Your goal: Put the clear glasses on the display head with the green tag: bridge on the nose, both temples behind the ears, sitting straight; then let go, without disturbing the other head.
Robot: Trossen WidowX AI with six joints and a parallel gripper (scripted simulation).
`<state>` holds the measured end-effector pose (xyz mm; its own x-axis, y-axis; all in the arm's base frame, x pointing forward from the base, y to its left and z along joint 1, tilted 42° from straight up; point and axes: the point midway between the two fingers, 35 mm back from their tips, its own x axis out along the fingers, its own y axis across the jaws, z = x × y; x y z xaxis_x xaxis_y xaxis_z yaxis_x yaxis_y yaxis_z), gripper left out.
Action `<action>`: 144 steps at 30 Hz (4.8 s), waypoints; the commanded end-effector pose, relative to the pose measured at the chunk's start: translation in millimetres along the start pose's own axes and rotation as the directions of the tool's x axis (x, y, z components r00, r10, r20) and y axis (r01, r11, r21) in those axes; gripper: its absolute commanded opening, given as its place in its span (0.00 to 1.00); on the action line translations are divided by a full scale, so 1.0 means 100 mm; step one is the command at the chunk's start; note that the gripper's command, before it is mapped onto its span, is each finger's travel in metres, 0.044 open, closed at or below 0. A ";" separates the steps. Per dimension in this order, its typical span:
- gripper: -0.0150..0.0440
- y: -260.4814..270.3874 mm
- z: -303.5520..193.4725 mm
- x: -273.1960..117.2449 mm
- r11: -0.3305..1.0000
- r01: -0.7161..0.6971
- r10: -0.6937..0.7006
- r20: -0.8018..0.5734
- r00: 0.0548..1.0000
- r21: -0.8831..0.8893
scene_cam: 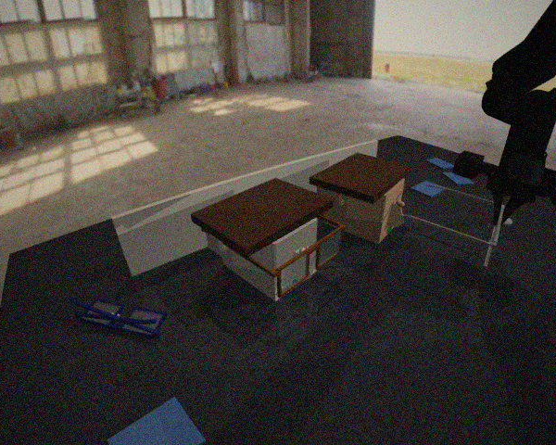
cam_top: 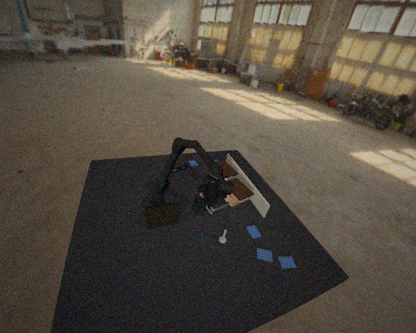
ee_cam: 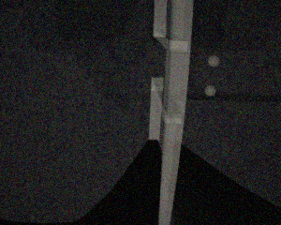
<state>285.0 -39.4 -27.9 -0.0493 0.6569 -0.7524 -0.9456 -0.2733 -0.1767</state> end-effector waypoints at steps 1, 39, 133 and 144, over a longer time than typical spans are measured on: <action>0.25 -0.07 0.00 0.00 1.000 0.006 -0.006 0.001 1.000 0.003; 0.25 -0.57 0.00 0.01 1.000 0.008 -0.008 0.002 1.000 0.001; 0.25 -1.51 0.02 0.05 1.000 0.012 -0.012 0.002 1.000 -0.002; 0.25 -1.51 0.02 0.05 1.000 0.012 -0.012 0.002 1.000 -0.002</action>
<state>426.1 5.7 -4.5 -0.0421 0.6582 -0.7516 -0.9441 -0.2725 -0.1857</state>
